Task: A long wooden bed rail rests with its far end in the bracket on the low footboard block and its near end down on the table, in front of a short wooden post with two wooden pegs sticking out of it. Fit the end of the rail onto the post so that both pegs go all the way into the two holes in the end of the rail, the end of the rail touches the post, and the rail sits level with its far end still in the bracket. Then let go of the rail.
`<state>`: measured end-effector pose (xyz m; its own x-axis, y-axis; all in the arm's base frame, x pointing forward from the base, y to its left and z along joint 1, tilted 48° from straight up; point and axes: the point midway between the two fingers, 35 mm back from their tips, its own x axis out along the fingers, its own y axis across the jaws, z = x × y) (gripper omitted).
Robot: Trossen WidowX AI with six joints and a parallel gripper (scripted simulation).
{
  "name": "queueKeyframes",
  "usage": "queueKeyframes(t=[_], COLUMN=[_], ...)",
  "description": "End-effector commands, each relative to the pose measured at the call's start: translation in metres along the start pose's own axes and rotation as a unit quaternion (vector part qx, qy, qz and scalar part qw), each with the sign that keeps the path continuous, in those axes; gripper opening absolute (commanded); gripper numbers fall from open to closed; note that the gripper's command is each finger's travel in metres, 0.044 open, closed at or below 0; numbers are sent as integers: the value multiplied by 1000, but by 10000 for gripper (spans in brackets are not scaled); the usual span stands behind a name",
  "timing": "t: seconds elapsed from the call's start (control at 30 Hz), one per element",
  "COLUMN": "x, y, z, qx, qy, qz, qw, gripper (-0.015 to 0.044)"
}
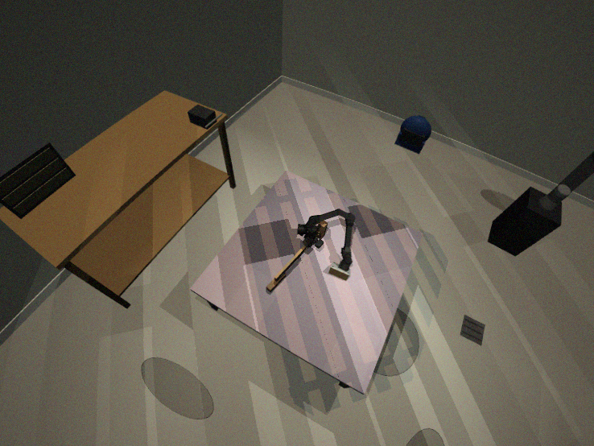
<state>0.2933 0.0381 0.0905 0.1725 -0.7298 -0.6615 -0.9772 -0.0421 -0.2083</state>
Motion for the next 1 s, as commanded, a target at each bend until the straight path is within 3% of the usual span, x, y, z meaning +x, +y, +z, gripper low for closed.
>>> queueKeyframes(t=[0.0,0.97], x=[1,0], y=[0,1], z=[2,2], qx=[0,0], qy=[-5,-5], qz=[-1,-1], qw=[1000,1000], gripper=[0,0])
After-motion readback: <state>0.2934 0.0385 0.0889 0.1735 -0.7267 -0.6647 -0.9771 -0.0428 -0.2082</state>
